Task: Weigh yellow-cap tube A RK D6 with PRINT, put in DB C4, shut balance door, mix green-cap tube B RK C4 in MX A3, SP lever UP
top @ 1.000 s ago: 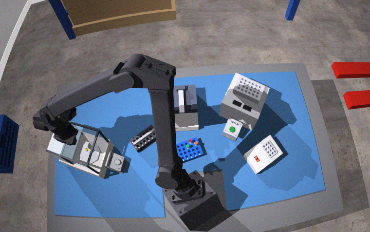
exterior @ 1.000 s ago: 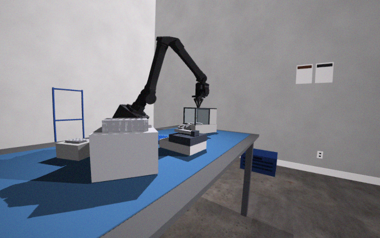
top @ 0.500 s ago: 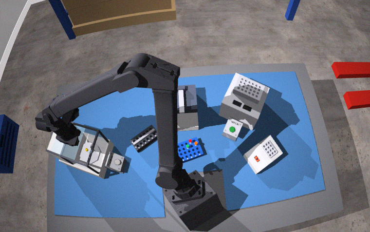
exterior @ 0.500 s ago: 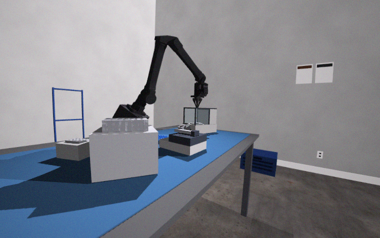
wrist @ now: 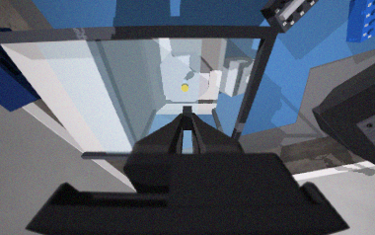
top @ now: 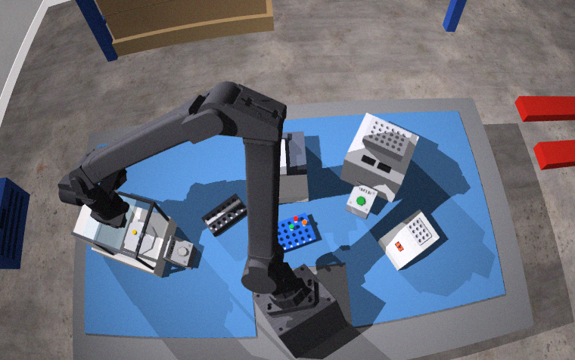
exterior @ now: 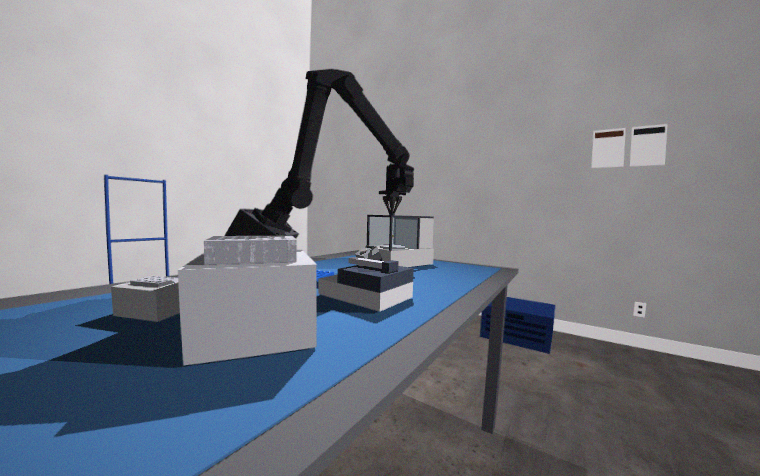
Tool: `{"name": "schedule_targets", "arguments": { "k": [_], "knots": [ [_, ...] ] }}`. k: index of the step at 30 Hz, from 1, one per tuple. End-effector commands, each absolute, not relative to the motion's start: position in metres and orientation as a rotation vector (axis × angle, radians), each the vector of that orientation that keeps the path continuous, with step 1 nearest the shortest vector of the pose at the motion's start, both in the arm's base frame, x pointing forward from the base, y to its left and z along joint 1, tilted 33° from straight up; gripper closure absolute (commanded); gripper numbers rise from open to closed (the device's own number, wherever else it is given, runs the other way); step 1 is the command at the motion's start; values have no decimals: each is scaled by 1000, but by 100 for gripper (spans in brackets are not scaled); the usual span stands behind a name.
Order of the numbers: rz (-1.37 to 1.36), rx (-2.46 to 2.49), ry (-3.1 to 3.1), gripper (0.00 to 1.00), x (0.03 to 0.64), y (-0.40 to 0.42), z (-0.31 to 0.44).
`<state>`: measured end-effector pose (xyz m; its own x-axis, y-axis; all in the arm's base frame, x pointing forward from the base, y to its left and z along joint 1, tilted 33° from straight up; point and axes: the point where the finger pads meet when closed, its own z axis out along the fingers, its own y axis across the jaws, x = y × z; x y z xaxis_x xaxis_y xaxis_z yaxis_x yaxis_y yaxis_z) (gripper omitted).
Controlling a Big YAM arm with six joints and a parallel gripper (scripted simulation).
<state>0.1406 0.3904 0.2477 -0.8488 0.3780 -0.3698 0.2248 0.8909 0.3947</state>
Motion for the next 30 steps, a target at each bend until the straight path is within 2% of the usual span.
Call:
{"name": "schedule_targets", "arguments": {
  "k": [1, 30],
  "knots": [
    [523, 451, 2598, 94, 136, 390, 256],
    [519, 450, 2600, 94, 131, 367, 245]
  ]
}}
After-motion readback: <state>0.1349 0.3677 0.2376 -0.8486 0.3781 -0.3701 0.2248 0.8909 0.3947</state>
